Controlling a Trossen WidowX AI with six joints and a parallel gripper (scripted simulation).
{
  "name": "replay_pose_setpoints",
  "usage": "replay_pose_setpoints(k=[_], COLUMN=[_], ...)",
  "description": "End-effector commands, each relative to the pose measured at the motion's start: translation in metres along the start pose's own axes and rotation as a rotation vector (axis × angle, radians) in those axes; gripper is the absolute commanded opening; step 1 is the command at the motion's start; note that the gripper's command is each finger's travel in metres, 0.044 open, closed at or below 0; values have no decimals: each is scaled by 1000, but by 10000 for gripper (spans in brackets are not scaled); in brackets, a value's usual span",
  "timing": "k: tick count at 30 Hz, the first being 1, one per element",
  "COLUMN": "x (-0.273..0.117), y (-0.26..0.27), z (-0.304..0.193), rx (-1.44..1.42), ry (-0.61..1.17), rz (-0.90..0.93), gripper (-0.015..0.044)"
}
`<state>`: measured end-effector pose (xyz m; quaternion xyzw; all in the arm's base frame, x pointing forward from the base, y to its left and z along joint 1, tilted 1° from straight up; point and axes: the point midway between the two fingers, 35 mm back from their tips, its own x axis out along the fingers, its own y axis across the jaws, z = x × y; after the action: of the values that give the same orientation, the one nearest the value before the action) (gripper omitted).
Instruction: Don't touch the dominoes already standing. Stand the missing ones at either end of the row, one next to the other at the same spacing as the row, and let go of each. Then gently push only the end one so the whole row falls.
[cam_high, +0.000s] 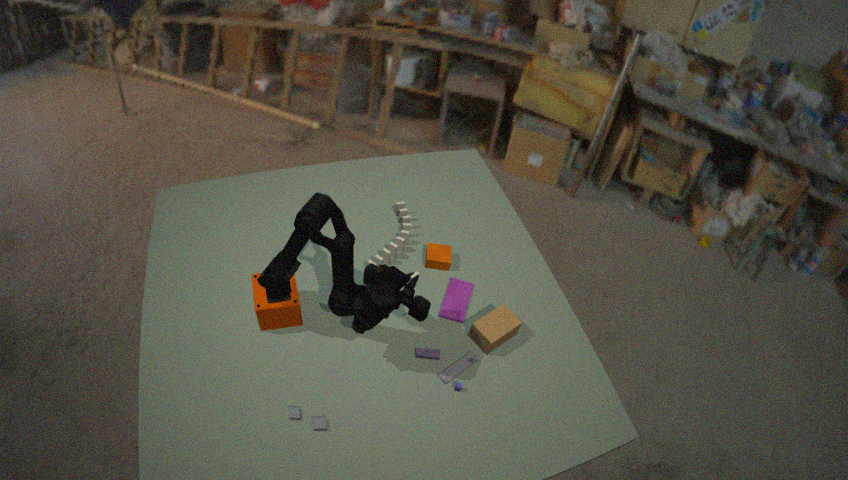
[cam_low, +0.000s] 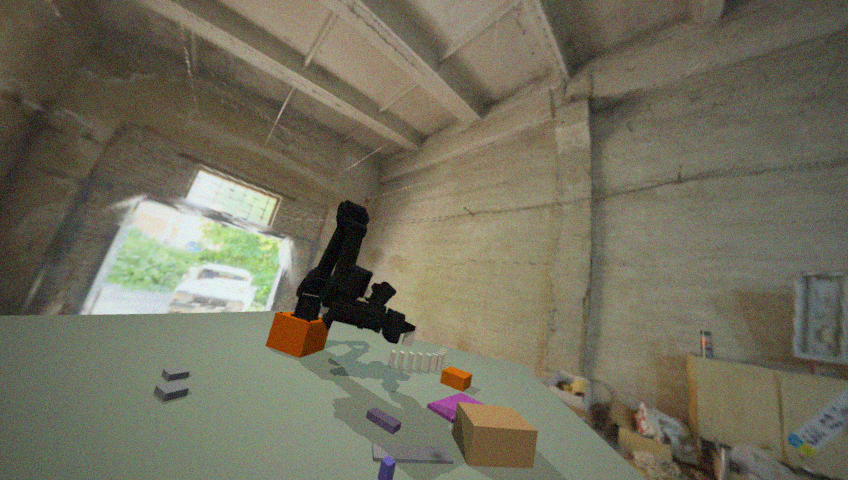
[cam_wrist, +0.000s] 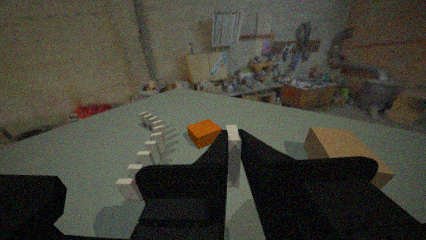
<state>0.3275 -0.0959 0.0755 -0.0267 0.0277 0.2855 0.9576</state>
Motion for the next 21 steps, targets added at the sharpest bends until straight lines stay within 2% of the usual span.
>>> replay_pose_setpoints(k=[1, 21], x=[1, 13], y=[0, -4], z=[-6, -65], rx=[3, -21], ry=[1, 20], rz=[5, 11], gripper=[29, 29])
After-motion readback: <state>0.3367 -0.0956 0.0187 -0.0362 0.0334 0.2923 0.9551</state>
